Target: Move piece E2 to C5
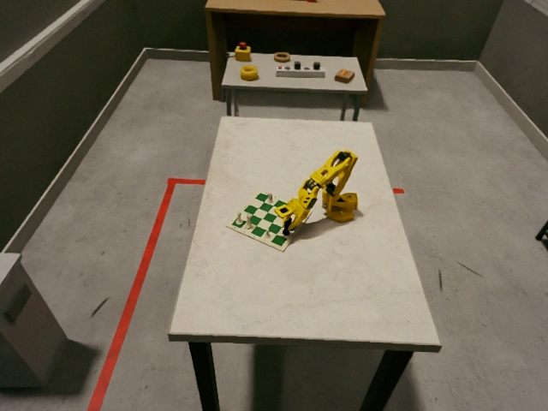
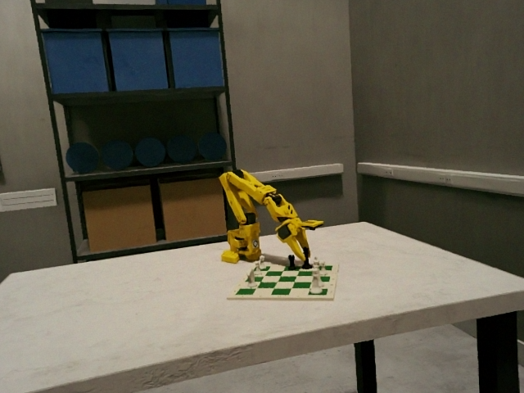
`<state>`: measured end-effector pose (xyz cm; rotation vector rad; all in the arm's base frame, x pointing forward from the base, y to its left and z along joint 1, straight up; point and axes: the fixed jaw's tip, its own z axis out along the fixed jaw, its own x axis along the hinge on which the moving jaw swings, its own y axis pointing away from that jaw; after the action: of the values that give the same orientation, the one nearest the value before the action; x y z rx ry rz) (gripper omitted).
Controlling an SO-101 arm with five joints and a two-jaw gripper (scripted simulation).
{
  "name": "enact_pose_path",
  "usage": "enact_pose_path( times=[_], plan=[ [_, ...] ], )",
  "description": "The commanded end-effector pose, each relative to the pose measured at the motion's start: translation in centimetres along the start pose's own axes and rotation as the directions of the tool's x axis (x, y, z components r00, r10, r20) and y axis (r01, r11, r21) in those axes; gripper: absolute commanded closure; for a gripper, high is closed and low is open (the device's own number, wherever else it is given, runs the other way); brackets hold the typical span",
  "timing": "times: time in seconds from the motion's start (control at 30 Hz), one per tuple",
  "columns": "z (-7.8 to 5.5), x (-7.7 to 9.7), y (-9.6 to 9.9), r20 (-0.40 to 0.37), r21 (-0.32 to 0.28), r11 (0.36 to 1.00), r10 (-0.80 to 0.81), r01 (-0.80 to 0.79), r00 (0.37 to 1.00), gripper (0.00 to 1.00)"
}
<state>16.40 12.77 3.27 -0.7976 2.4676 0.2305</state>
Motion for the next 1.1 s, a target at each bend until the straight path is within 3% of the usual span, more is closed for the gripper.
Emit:
enact_pose_path(
  times=[0.0, 1.07],
  plan=[
    [0.24, 0.59, 0.25, -0.021, -0.007, 1.000, -0.002, 0.002, 1.000, 0.88],
    [-0.02, 0.36, 0.21, -0.021, -0.006, 1.000, -0.002, 0.002, 1.000, 0.88]
  ],
)
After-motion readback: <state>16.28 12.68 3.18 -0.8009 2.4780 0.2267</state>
